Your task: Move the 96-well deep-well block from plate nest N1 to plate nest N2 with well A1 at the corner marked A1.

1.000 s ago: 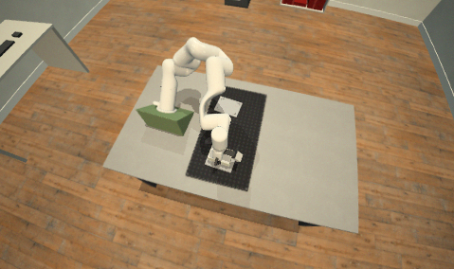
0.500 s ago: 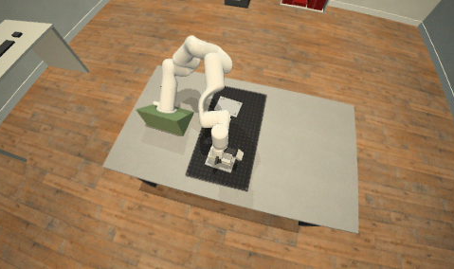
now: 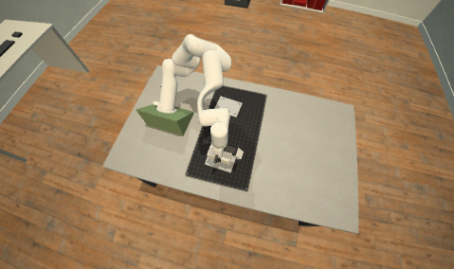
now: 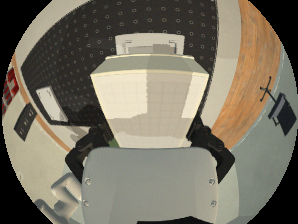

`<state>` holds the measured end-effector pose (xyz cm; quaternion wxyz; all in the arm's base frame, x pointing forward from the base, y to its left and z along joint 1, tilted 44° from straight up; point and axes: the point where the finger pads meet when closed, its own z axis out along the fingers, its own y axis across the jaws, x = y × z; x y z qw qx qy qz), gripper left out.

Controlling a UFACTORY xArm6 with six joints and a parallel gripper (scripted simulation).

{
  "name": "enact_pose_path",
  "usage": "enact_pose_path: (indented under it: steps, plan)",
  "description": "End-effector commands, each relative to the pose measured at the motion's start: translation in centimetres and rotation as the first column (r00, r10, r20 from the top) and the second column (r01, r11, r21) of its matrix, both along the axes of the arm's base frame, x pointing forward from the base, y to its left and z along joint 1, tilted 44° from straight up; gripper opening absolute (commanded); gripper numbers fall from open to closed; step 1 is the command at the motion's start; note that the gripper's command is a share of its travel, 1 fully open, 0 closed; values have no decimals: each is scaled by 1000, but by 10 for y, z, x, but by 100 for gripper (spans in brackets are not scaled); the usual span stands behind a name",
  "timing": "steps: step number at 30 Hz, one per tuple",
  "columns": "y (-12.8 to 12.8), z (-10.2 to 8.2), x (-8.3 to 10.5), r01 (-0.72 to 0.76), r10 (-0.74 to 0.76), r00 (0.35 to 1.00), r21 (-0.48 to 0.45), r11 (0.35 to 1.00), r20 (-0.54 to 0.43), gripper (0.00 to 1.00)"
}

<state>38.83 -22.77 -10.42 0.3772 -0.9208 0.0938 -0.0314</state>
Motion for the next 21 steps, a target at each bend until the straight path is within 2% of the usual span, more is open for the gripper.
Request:
enact_pose_path:
  steps: [1, 6, 8, 21]
  plan:
    - [-2, 1, 1, 1, -1, 1000, -3, 1000, 2, 0]
    - [-2, 1, 1, 1, -1, 1000, -3, 1000, 2, 0]
    - [3, 6, 0, 36, -36, 999, 3, 999, -31, 0]
    - [29, 31, -2, 36, -36, 999, 3, 999, -31, 0]
